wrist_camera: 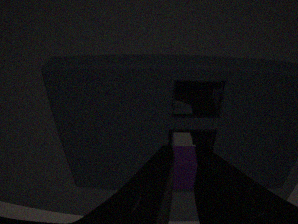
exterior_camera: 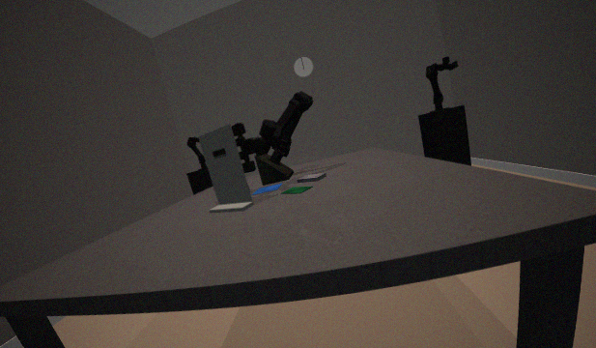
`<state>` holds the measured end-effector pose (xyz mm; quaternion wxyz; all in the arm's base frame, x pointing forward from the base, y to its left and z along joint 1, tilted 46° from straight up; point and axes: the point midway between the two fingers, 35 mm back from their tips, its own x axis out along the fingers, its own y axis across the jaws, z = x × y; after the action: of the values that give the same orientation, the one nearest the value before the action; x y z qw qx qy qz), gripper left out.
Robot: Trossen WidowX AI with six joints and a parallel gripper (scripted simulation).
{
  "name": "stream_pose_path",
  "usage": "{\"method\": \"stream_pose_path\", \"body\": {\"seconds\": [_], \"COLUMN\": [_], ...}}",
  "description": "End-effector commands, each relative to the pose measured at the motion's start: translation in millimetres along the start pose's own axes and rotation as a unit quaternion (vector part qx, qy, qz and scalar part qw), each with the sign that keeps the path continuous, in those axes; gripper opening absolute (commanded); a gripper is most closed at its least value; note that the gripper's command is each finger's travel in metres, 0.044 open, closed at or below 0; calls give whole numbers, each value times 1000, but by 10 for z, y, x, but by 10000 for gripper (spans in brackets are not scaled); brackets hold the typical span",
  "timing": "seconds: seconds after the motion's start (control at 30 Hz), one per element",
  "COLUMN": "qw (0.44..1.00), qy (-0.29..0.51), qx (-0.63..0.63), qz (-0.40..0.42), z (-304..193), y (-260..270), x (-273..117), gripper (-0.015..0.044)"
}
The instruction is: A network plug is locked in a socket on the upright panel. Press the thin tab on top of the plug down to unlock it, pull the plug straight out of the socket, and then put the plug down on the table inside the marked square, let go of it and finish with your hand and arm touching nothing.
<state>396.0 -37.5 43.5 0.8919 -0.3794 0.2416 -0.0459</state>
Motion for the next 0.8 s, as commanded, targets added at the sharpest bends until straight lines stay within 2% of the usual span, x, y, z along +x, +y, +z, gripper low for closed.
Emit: {"method": "stream_pose_path", "body": {"seconds": [0.0, 0.77], "qw": [1000, 1000], "qy": [-1, -1], "qx": [-2, -2], "qz": [1, 1], "z": [-1, -44], "y": [0, 0], "x": [-15, -151], "gripper": [0, 0]}}
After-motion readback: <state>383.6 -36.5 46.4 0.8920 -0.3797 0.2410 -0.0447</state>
